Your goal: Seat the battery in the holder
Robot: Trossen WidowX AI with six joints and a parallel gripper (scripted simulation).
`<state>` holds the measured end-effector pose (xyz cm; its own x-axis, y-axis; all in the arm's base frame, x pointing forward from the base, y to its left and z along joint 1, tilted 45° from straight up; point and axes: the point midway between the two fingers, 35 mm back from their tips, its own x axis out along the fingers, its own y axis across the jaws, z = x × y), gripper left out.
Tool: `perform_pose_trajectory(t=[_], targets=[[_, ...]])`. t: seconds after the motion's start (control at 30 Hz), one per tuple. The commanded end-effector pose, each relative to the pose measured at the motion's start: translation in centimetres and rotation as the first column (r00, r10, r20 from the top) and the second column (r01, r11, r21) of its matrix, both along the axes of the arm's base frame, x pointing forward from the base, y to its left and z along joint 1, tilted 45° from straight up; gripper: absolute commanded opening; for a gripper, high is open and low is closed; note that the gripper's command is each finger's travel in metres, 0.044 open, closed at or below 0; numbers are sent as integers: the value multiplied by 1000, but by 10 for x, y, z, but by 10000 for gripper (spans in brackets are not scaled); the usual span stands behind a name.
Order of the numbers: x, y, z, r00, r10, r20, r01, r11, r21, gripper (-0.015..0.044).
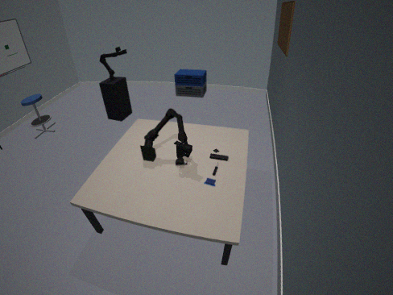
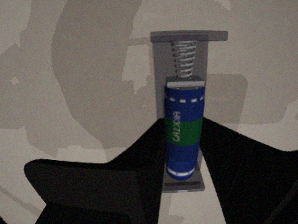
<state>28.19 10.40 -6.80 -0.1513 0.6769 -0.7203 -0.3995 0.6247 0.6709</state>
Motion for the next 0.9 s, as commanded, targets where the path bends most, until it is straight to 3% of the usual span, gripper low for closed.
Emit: perform_pose_trajectory(t=[0.0,0.5,0.83,0.87], targets=[[0,0,0,1000,0,0,0,1000,0,176],[2,-11,11,1000,0,-1,0,1000,-1,176],[10,-62,63,1000,-1,-1,1,1000,-5,438],[10,-64,63,1000,0,-1,0,1000,-4,440]])
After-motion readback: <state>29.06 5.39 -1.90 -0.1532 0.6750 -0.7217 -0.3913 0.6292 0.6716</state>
